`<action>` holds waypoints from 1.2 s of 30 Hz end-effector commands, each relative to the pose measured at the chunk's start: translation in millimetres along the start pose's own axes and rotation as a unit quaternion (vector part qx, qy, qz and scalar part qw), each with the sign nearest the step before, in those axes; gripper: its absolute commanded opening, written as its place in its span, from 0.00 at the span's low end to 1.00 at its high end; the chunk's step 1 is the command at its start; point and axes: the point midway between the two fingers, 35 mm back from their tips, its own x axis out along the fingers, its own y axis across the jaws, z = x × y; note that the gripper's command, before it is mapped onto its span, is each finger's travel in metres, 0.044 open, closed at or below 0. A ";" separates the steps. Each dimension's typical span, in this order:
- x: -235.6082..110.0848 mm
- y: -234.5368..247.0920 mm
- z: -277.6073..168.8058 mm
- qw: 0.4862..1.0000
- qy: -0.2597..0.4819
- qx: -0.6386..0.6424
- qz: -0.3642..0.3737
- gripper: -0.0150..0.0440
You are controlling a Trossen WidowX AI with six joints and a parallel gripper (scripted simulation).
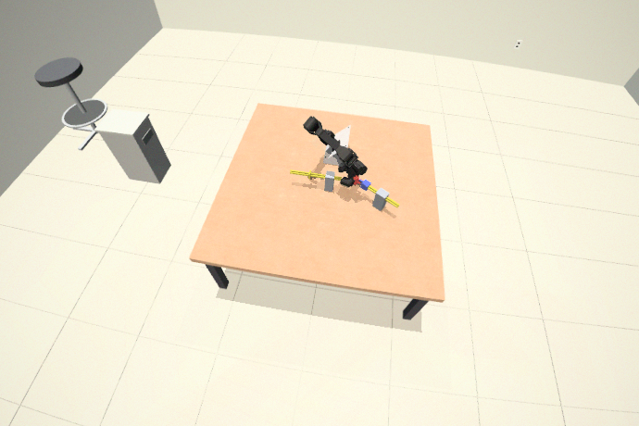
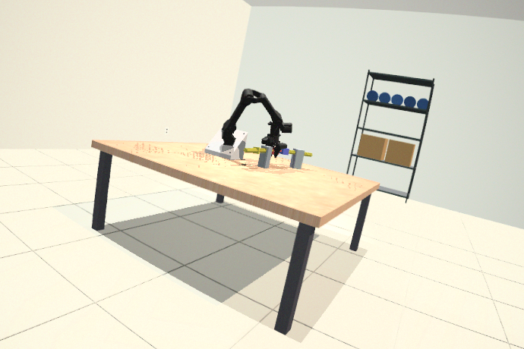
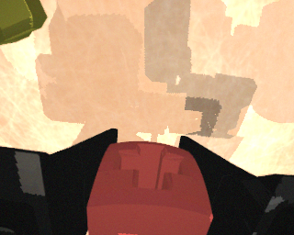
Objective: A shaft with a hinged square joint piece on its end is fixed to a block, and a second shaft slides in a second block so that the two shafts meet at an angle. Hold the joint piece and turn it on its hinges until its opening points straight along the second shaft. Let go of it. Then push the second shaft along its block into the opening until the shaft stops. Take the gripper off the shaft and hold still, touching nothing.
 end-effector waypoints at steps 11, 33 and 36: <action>0.3 -0.1 0.3 1.000 -0.001 -0.002 0.000 0.56; -0.9 2.1 -0.1 1.000 -0.009 -0.021 -0.003 0.25; -2.1 5.3 -0.4 0.998 -0.021 -0.051 -0.006 0.25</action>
